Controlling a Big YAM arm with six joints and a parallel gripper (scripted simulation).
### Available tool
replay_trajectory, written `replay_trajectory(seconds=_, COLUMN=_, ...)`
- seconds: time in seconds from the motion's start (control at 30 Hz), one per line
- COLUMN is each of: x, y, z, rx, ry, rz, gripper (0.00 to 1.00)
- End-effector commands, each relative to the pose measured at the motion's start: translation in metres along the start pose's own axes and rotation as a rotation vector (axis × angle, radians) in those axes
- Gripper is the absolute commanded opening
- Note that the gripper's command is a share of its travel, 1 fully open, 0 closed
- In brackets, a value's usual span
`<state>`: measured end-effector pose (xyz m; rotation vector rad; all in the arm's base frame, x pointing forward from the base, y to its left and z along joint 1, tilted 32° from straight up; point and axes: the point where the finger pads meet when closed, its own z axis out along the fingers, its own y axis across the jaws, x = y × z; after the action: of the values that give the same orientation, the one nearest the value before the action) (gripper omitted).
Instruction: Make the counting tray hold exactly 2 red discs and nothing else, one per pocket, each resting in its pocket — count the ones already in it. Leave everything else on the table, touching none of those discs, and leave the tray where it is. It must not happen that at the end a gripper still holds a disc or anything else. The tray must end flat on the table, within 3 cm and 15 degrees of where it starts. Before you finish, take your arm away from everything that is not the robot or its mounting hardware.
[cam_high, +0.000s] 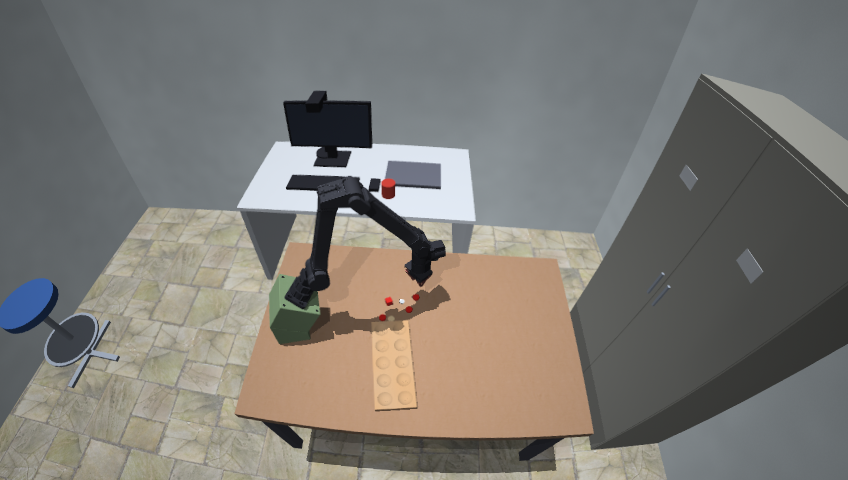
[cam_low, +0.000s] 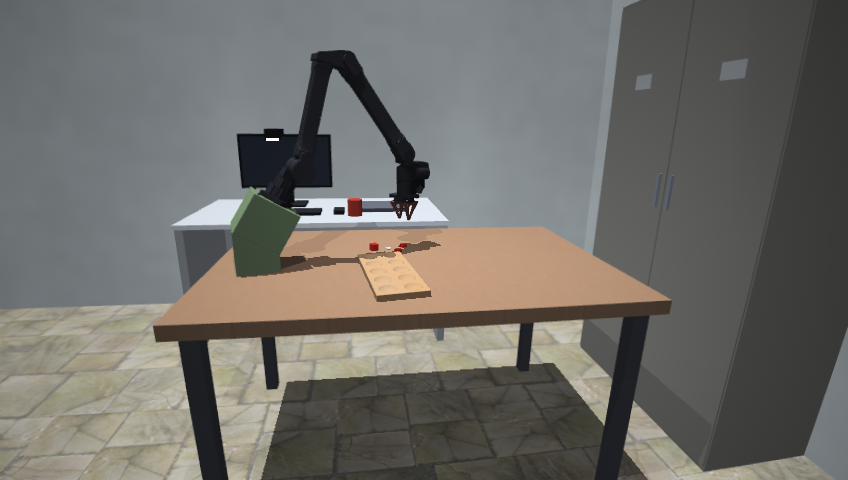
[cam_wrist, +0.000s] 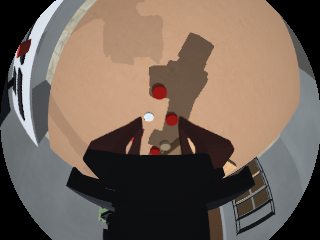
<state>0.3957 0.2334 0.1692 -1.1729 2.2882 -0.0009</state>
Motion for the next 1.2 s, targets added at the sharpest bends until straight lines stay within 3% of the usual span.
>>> replay_trajectory(seconds=0.0, x=0.005, y=0.002, z=0.006, rx=-0.006, ry=0.015, rz=0.006, gripper=0.45)
replay_trajectory(seconds=1.17, x=0.003, y=-0.003, z=0.027, rx=0.004, ry=0.006, rz=0.006, gripper=0.45)
